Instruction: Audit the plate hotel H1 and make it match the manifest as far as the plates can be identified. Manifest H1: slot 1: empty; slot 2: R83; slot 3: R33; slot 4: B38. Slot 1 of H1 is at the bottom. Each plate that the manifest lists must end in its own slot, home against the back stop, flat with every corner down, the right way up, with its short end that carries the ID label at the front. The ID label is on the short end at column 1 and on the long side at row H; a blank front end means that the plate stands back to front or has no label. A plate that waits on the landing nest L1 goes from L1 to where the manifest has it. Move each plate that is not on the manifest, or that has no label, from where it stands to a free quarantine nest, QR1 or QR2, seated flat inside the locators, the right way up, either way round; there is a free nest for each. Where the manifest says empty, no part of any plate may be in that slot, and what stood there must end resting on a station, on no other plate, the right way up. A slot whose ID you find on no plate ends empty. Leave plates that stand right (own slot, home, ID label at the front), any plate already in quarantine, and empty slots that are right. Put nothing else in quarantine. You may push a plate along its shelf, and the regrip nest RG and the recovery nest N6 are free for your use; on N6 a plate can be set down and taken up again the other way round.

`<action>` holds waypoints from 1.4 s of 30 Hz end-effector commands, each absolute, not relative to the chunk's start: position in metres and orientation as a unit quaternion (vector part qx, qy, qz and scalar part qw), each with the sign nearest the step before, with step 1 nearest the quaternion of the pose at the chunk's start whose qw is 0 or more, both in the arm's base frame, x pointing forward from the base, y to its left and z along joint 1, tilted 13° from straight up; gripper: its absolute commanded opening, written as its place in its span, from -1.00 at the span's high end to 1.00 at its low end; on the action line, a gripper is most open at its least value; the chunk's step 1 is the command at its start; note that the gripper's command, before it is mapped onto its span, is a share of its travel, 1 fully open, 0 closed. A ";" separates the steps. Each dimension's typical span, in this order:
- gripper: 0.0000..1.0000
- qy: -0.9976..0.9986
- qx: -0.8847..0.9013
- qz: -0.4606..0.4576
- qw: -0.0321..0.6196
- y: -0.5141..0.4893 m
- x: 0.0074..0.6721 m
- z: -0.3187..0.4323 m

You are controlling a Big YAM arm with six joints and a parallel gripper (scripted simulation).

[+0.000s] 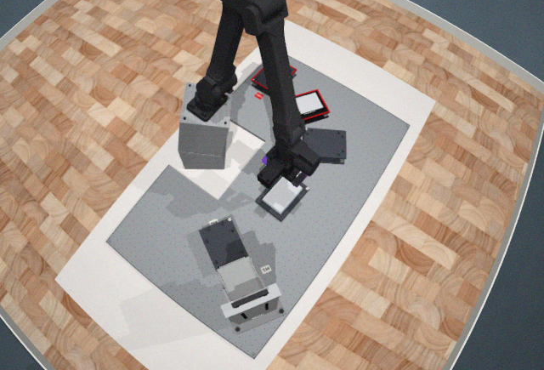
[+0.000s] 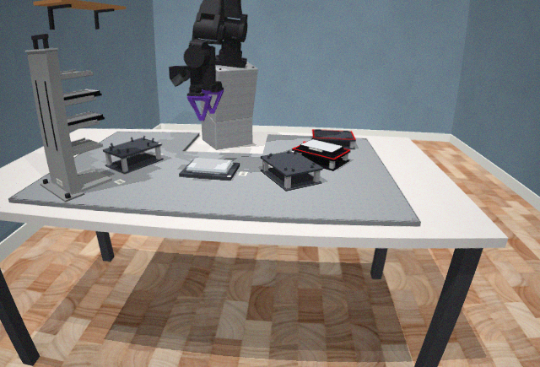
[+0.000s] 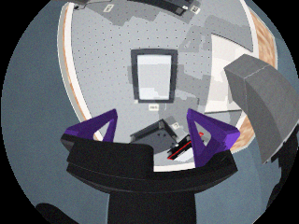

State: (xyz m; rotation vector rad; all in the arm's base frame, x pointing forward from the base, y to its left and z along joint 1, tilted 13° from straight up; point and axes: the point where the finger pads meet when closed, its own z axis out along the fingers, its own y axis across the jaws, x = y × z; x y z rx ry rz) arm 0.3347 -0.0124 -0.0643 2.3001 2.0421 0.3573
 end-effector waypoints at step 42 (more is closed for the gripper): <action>-1.00 0.660 0.741 0.117 0.028 -0.075 0.338 0.000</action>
